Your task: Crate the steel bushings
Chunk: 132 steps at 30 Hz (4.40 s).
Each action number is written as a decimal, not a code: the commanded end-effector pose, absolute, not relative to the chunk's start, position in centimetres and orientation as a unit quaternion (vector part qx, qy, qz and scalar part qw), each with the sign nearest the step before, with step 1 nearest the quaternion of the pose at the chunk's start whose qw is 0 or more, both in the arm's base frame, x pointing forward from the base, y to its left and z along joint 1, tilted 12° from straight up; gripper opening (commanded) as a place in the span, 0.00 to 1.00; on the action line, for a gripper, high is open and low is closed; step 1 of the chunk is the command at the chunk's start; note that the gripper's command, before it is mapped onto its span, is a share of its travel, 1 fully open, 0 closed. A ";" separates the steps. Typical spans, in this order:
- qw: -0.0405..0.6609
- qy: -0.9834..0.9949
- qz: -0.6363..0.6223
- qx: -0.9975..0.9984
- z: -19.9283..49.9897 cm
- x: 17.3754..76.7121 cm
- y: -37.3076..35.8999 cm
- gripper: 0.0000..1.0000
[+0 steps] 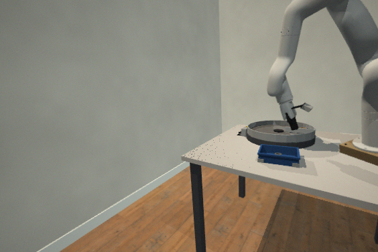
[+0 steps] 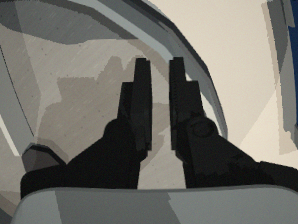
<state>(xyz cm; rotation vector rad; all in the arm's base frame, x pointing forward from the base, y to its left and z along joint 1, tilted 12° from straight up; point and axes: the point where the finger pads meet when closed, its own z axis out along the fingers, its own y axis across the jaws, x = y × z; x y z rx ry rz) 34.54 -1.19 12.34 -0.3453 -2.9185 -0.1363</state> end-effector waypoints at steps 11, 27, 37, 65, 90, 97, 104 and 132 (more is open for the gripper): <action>0.169 -0.985 -0.033 -0.004 10.8 31.4 -10.3 0.10; 0.228 -0.969 -0.014 0.097 9.4 28.6 -18.4 0.10; 0.256 -0.956 -0.005 0.145 8.7 27.2 -22.4 0.10; 0.258 -0.954 -0.003 0.150 8.6 27.1 -22.9 0.10; 0.258 -0.954 -0.003 0.150 6.3 27.5 -22.6 0.10; 0.258 -0.954 -0.003 0.150 6.3 27.5 -22.6 0.10; 0.258 -0.954 -0.003 0.150 5.7 27.6 -22.5 0.10; 0.258 -0.954 -0.003 0.150 4.2 27.8 -22.3 0.10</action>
